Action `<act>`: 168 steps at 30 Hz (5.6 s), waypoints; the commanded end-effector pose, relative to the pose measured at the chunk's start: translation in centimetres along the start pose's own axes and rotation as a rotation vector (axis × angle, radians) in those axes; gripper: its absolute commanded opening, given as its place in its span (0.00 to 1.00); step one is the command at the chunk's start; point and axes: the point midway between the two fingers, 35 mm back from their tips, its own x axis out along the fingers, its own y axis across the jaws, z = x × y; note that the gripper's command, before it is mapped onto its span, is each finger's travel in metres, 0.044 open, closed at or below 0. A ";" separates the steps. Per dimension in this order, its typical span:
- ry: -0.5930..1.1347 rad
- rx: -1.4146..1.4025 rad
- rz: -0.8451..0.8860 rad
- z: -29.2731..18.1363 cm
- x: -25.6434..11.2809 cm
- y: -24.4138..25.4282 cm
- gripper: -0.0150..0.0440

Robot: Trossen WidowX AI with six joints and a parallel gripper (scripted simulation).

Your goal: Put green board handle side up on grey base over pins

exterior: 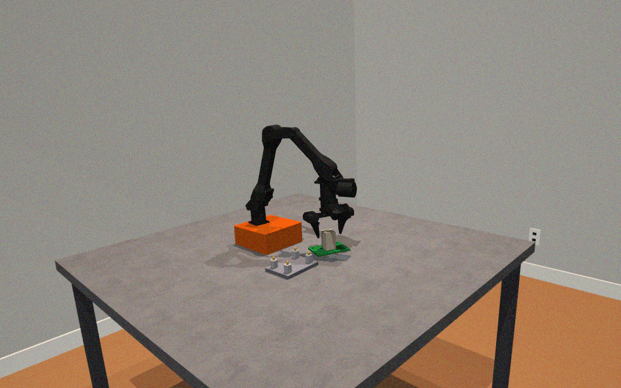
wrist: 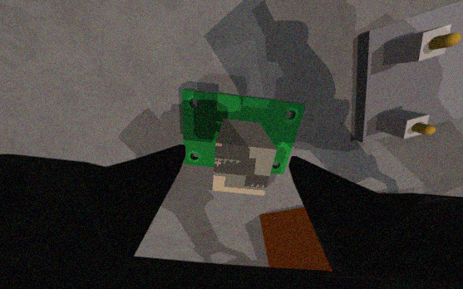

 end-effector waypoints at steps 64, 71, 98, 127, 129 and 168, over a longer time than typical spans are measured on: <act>0.000 0.006 -0.004 0.0 -3.8 0.0 0.25; 0.000 0.006 -0.004 -0.1 -5.6 -0.1 0.25; -0.009 -0.085 -0.004 3.4 -6.2 -4.3 0.25; -0.010 -0.242 -0.015 6.9 -6.4 -10.9 0.25; -0.010 -0.253 -0.015 7.1 -6.4 -11.4 0.25; -0.004 -0.402 -0.022 8.9 -6.5 -18.6 0.25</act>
